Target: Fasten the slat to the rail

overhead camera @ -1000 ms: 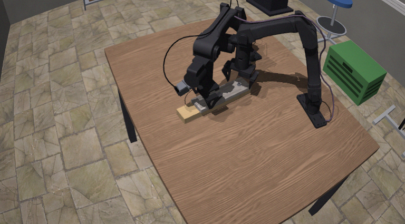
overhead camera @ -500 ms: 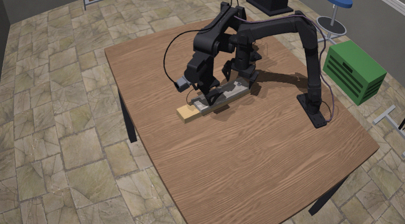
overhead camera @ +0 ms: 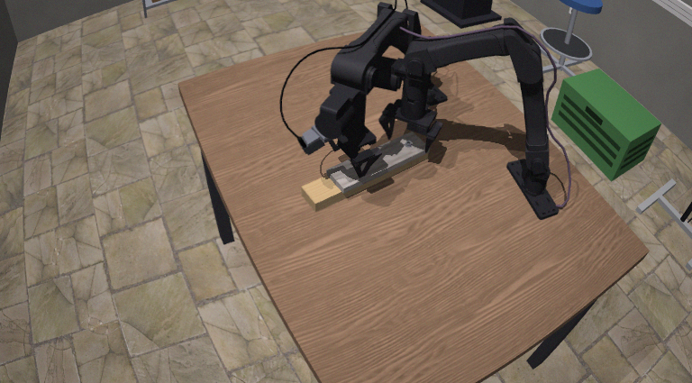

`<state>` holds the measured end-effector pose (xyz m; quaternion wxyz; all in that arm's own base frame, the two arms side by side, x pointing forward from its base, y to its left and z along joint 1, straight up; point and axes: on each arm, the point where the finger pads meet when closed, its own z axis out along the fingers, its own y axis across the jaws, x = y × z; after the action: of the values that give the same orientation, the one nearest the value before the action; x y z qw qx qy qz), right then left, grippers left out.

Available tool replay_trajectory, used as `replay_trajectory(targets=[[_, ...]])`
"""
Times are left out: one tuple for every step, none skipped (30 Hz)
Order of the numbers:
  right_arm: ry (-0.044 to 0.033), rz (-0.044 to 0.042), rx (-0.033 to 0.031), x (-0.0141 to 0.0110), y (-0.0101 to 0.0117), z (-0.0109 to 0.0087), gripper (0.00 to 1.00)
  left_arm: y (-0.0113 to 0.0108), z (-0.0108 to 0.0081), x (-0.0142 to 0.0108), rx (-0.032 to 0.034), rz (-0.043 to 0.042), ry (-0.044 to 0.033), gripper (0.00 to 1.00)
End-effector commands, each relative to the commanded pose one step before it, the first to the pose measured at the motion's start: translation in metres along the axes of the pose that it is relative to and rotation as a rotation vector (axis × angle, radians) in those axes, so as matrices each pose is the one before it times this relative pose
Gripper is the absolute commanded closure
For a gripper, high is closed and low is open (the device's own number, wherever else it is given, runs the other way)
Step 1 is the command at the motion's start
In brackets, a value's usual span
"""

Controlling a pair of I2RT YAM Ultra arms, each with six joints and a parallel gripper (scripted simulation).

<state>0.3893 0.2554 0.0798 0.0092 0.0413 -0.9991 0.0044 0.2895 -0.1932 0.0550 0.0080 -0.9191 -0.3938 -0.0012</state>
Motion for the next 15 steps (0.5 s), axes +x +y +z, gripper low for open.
replay_trajectory(targets=[[-0.03178, -0.00004, -0.01495, -0.00471, 0.00255, -0.01315, 0.0, 0.00194, -0.00337, 0.00031, -0.01207, -0.00012, 0.00178, 0.0], [0.0, 0.0, 0.0, 0.0, 0.0, 0.0, 0.0, 0.0, 0.0, 0.0, 0.0, 0.0, 0.0, 0.0], [0.0, 0.0, 0.0, 0.0, 0.0, 0.0, 0.0, 0.0, 0.0, 0.0, 0.0, 0.0, 0.0, 0.0], [0.0, 0.0, 0.0, 0.0, 0.0, 0.0, 0.0, 0.0, 0.0, 0.0, 0.0, 0.0, 0.0, 0.0], [0.0, 0.0, 0.0, 0.0, 0.0, 0.0, 0.0, 0.0, 0.0, 0.0, 0.0, 0.0, 0.0, 0.0], [0.0, 0.0, 0.0, 0.0, 0.0, 0.0, 0.0, 0.0, 0.0, 0.0, 0.0, 0.0, 0.0, 0.0], [0.0, 0.0, 0.0, 0.0, 0.0, 0.0, 0.0, 0.0, 0.0, 0.0, 0.0, 0.0, 0.0, 0.0], [0.0, 0.0, 0.0, 0.0, 0.0, 0.0, 0.0, 0.0, 0.0, 0.0, 0.0, 0.0, 0.0, 0.0], [0.0, 0.0, 0.0, 0.0, 0.0, 0.0, 0.0, 0.0, 0.0, 0.0, 0.0, 0.0, 0.0, 0.0], [0.0, 0.0, 0.0, 0.0, 0.0, 0.0, 0.0, 0.0, 0.0, 0.0, 0.0, 0.0, 0.0, 0.0], [0.0, 0.0, 0.0, 0.0, 0.0, 0.0, 0.0, 0.0, 0.0, 0.0, 0.0, 0.0, 0.0, 0.0], [0.0, 0.0, 0.0, 0.0, 0.0, 0.0, 0.0, 0.0, 0.0, 0.0, 0.0, 0.0, 0.0, 0.0], [0.0, 0.0, 0.0, 0.0, 0.0, 0.0, 0.0, 0.0, 0.0, 0.0, 0.0, 0.0, 0.0, 0.0], [-0.00261, 0.00046, -0.00133, -0.00039, -0.00183, -0.00366, 0.0, 0.0, 0.0, 0.0, 0.0, 0.0, 0.0, 0.0], [-0.0258, -0.00002, -0.01344, -0.0056, -0.0011, -0.00242, 0.0, 0.0, 0.0, 0.0, 0.0, 0.0, 0.0, 0.0]])
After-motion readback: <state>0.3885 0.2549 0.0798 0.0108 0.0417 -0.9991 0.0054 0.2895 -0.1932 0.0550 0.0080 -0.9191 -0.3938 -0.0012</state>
